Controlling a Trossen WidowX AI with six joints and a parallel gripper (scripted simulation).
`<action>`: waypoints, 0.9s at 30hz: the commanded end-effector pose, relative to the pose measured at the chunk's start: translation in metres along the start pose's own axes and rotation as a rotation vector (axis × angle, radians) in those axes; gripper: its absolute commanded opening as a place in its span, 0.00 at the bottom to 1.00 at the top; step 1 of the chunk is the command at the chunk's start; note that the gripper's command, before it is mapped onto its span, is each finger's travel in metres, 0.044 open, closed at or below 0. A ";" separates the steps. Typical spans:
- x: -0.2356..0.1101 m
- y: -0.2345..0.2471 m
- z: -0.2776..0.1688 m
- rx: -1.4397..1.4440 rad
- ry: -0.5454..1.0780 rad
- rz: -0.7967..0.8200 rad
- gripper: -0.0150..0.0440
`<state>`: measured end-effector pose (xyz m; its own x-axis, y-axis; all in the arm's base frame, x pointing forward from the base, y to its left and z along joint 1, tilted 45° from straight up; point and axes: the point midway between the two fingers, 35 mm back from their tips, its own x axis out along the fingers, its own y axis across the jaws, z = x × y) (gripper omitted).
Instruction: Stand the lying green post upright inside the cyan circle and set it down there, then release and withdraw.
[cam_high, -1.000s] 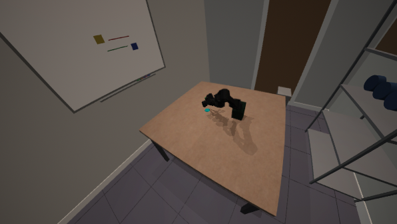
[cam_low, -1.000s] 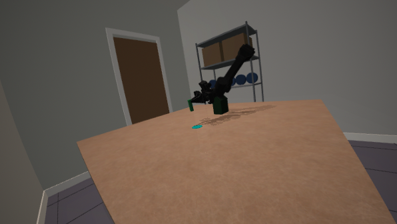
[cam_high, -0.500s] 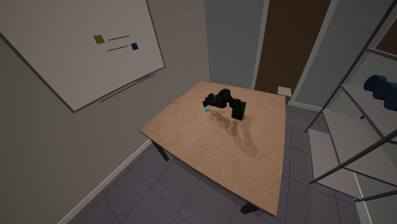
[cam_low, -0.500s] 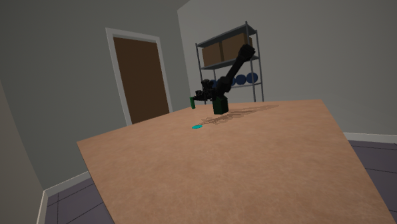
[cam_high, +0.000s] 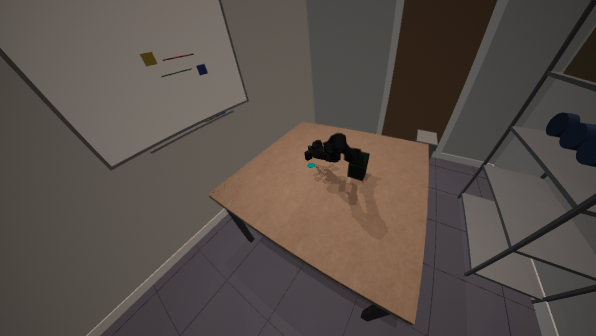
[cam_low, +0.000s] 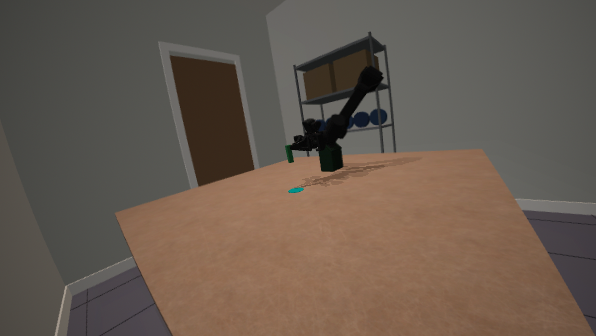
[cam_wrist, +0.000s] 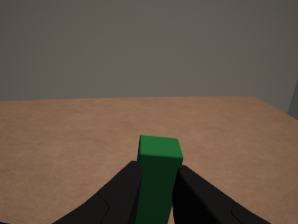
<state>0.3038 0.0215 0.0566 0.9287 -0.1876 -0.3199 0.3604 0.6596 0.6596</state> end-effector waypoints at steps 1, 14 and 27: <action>0.001 0.001 -0.002 0.007 -0.003 -0.001 0.29; 0.007 0.004 -0.030 0.010 0.002 -0.006 0.29; 0.009 0.004 -0.061 0.010 0.002 -0.006 0.29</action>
<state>0.3080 0.0602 0.0217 0.9261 -0.1883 -0.3269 0.3665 0.6547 0.6611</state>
